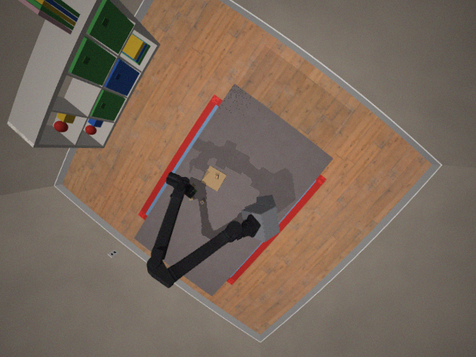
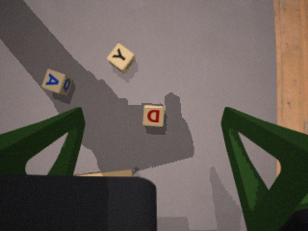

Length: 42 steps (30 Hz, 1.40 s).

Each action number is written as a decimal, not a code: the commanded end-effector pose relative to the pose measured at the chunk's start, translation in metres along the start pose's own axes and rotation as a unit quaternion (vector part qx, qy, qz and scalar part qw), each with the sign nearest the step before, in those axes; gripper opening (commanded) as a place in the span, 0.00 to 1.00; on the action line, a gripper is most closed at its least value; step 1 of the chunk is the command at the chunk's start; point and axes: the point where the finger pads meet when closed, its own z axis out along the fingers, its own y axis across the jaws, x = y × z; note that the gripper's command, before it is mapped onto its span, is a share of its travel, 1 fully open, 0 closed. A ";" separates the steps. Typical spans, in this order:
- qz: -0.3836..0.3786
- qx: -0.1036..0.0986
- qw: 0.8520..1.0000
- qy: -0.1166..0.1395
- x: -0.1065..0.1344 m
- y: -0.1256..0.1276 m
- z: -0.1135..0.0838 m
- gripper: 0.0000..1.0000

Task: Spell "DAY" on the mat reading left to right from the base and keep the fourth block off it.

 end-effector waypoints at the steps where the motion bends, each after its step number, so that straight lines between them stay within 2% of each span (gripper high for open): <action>1: -0.012 0.004 1.000 0.000 -0.003 -0.009 -0.003 1.00; 8: -0.012 0.005 1.000 0.001 -0.002 -0.009 -0.003 1.00; 11: 0.017 0.017 1.000 0.007 0.016 -0.002 -0.010 1.00; 13: 0.040 0.032 0.999 0.010 0.033 0.003 -0.016 1.00; 16: 0.096 0.071 0.993 0.016 0.069 0.016 -0.034 1.00; 17: 0.096 0.071 0.993 0.017 0.069 0.016 -0.034 1.00; 18: 0.119 0.087 0.989 0.018 0.082 0.023 -0.042 1.00; 20: 0.119 0.088 0.989 0.019 0.082 0.023 -0.042 1.00; 21: 0.143 0.105 0.984 0.019 0.095 0.031 -0.051 1.00; 23: 0.143 0.105 0.984 0.019 0.095 0.031 -0.051 1.00; 24: 0.167 0.123 0.978 0.020 0.106 0.039 -0.060 1.00; 26: 0.167 0.123 0.978 0.021 0.107 0.039 -0.060 1.00; 27: 0.191 0.141 0.971 0.020 0.116 0.049 -0.069 1.00; 29: 0.191 0.141 0.971 0.020 0.117 0.049 -0.069 1.00; 30: 0.214 0.158 0.964 0.018 0.125 0.058 -0.077 1.00; 32: 0.214 0.158 0.964 0.018 0.125 0.058 -0.077 1.00; 33: 0.236 0.174 0.956 0.016 0.131 0.067 -0.085 1.00; 35: 0.236 0.174 0.956 0.016 0.131 0.067 -0.085 1.00; 36: 0.255 0.188 0.948 0.013 0.136 0.076 -0.092 1.00; 40: 0.255 0.188 0.948 0.013 0.136 0.076 -0.092 1.00; 42: 0.285 0.211 0.935 0.008 0.141 0.090 -0.104 1.00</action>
